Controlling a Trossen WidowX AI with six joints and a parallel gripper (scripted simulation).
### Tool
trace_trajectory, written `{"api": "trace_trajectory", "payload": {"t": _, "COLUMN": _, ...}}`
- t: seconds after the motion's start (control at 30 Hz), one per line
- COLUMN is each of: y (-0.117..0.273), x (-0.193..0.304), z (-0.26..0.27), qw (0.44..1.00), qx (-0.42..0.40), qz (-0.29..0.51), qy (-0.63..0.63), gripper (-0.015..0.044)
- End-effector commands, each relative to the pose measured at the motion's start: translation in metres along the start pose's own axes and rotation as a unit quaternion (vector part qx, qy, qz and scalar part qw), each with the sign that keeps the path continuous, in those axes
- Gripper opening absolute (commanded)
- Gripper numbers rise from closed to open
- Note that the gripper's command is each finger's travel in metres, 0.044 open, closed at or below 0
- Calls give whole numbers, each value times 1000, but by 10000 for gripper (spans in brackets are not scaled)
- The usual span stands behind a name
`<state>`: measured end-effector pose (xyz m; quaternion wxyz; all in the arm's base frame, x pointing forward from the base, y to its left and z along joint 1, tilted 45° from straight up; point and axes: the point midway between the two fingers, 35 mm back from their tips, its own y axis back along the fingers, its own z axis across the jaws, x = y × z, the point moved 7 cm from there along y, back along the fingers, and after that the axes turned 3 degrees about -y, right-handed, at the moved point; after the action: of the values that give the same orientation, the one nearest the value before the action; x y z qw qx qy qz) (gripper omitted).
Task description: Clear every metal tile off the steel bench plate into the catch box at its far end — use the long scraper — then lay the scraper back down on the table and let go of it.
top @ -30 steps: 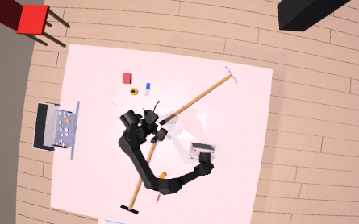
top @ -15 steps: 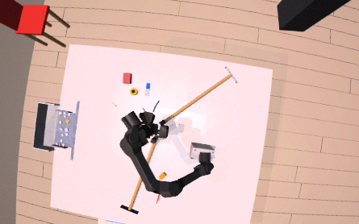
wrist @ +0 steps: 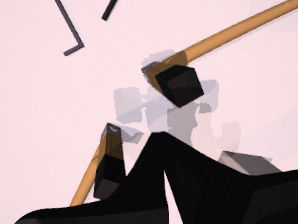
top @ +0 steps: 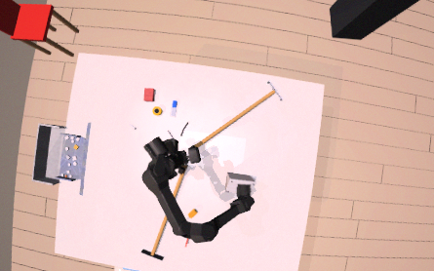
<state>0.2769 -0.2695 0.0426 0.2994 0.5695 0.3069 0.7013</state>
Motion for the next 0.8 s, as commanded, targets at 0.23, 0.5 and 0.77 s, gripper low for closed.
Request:
{"api": "trace_trajectory", "payload": {"t": 0.23, "y": -2, "x": 8, "z": -3, "qw": 990, "qx": -18, "qz": 10, "qy": 138, "gripper": 0}}
{"api": "trace_trajectory", "payload": {"t": 0.5, "y": -2, "x": 13, "z": -5, "qw": 972, "qx": -30, "qz": 11, "qy": 235, "gripper": 0}}
{"api": "trace_trajectory", "payload": {"t": 0.77, "y": -2, "x": 19, "z": -7, "qw": 943, "qx": -43, "qz": 9, "qy": 328, "gripper": 0}}
